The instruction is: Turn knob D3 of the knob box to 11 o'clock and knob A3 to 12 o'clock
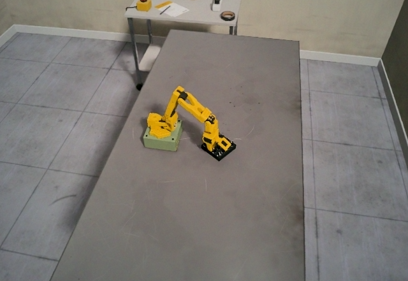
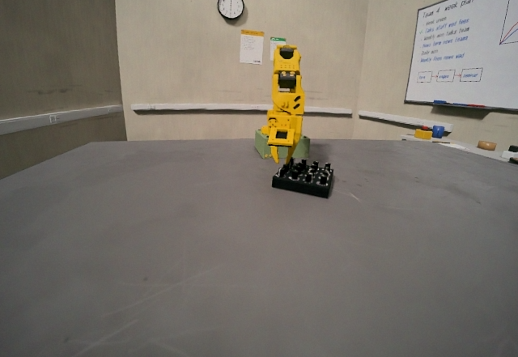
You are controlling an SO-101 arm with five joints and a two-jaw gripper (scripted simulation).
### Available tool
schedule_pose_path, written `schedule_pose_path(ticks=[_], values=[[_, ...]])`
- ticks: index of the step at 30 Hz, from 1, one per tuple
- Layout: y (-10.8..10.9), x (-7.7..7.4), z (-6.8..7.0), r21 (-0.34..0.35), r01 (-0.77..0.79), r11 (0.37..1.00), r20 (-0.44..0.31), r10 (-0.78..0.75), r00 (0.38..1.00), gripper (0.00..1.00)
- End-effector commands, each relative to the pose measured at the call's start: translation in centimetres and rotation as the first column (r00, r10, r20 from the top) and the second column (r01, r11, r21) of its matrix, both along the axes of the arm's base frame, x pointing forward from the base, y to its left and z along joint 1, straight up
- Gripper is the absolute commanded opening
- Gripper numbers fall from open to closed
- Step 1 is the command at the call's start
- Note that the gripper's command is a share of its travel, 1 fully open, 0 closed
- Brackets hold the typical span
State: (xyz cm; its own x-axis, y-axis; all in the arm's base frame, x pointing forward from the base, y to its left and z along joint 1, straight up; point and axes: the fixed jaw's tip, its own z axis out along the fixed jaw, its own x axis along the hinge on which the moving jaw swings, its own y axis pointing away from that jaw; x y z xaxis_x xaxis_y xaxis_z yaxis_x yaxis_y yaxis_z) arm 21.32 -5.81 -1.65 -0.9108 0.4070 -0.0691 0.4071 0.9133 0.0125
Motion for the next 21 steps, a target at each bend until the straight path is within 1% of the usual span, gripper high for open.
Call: schedule_pose_path(ticks=[1, 21], values=[[0.07, -0.09, -0.67, 0.002, 0.0, 1.0, -0.02, 0.0, 1.0, 0.08], [0.54, -0.19, -0.96, 0.013, -0.007, 1.0, -0.057, 0.008, 0.998, 0.08]])
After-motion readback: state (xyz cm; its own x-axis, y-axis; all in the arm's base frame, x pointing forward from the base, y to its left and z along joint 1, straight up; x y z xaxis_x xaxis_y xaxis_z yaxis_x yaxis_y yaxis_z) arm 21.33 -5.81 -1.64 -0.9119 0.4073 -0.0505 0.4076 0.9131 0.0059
